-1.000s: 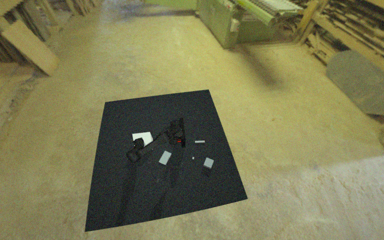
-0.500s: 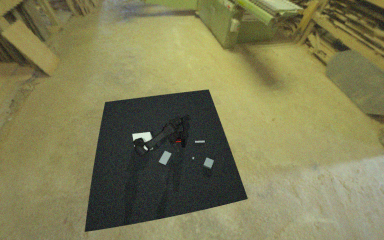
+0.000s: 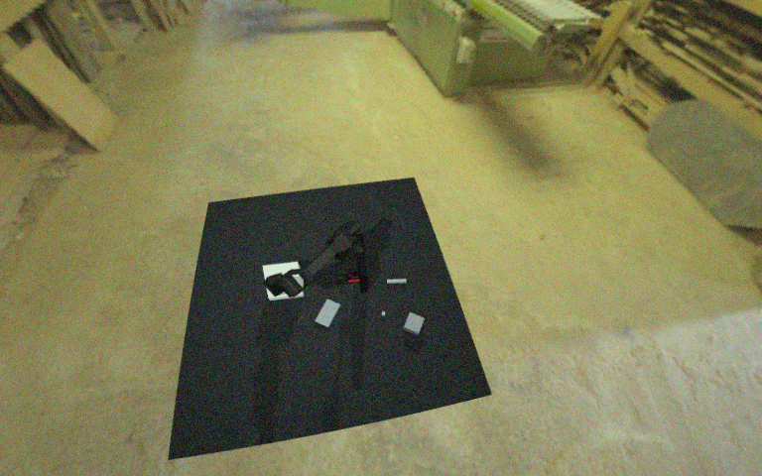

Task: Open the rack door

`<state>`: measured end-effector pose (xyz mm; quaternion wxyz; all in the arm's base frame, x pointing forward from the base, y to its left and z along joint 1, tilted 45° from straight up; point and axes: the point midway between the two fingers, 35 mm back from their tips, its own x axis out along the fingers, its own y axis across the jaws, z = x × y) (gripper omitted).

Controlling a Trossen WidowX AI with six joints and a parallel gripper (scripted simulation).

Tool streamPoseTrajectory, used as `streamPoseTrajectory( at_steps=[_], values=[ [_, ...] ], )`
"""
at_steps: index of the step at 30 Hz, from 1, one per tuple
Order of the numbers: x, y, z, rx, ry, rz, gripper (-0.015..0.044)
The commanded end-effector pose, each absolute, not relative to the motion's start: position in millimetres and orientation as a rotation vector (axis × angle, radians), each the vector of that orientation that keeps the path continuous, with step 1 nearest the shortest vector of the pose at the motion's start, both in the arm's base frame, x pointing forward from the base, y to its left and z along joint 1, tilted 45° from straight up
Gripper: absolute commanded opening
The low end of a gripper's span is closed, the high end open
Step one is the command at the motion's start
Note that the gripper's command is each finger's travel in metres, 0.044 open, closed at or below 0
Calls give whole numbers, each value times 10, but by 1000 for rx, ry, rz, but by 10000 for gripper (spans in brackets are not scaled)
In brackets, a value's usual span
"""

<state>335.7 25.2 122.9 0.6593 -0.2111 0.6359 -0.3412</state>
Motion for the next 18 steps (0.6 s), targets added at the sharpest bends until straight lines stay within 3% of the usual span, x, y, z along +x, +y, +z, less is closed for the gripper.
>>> streamPoseTrajectory(
  at_steps=[1, 18],
  values=[
    [3368, 240, 1238, -482, 1435, -783, 285],
    [3362, 43, 1045, -465, 1471, -781, 285]
  ],
)
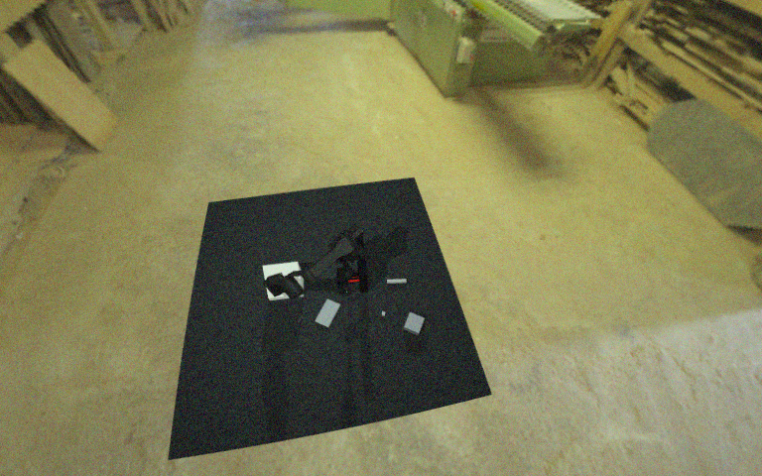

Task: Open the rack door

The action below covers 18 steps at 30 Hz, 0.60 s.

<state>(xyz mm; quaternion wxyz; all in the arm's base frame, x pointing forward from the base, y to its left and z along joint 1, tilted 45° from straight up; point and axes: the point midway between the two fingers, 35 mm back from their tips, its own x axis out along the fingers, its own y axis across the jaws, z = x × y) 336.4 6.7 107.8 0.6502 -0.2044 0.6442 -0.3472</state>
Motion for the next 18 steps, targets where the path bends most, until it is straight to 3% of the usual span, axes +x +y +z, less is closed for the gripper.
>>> streamPoseTrajectory(
  at_steps=[1, 18],
  values=[
    [3361, 31, 1033, -464, 1473, -781, 285],
    [3330, -167, 843, -446, 1508, -778, 285]
  ],
)
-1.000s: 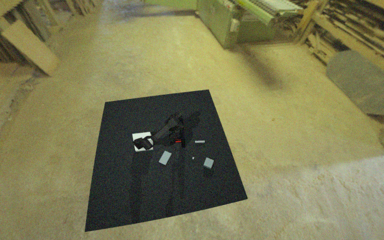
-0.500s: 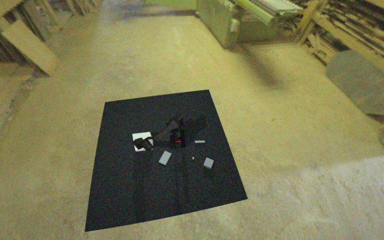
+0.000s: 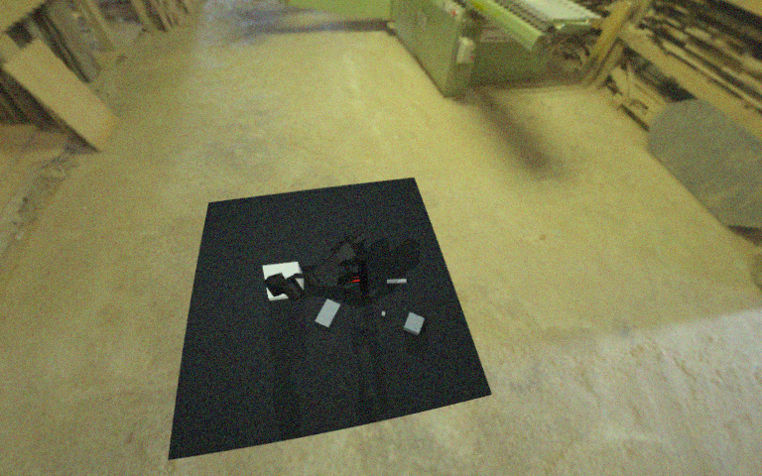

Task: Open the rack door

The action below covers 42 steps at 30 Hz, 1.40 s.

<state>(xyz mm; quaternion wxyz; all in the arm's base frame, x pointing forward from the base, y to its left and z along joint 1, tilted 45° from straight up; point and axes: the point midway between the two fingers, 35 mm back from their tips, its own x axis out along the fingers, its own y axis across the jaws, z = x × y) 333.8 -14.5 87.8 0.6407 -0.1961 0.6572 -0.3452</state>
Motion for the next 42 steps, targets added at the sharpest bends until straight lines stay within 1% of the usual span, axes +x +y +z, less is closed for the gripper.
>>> streamPoseTrajectory(
  at_steps=[1, 8, 15, 28, 33, 42],
  values=[
    [3328, -179, 832, -445, 1509, -778, 285],
    [3313, -242, 772, -439, 1520, -777, 285],
    [3313, -242, 772, -439, 1520, -777, 101],
    [3313, -242, 772, -439, 1520, -777, 15],
    [3313, -242, 772, -415, 1506, -800, 13],
    [3312, -242, 772, -90, 1285, -1096, 13]
  ],
)
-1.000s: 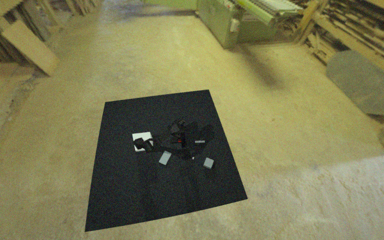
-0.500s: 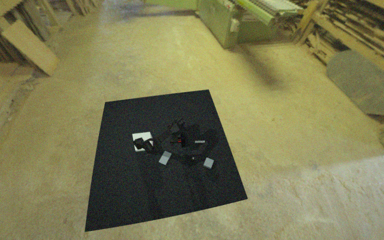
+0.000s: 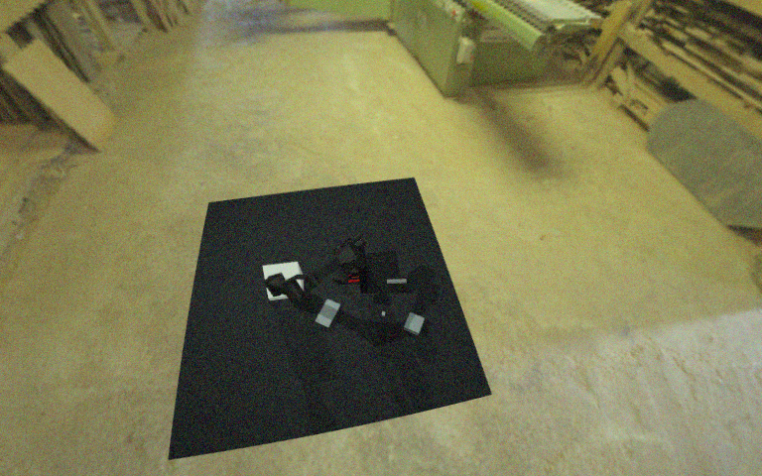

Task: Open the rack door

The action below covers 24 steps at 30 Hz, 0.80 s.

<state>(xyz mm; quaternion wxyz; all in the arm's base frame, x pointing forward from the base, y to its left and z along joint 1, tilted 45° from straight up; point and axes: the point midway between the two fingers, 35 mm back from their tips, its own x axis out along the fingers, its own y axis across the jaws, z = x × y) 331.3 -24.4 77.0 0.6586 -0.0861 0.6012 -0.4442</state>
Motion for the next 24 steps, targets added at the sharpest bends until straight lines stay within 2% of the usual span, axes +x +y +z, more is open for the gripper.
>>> streamPoseTrajectory(
  at_steps=[1, 24],
  values=[
    [3312, -242, 772, -53, 1257, -1127, 13],
    [3312, -242, 771, 789, 473, -1687, 13]
  ],
)
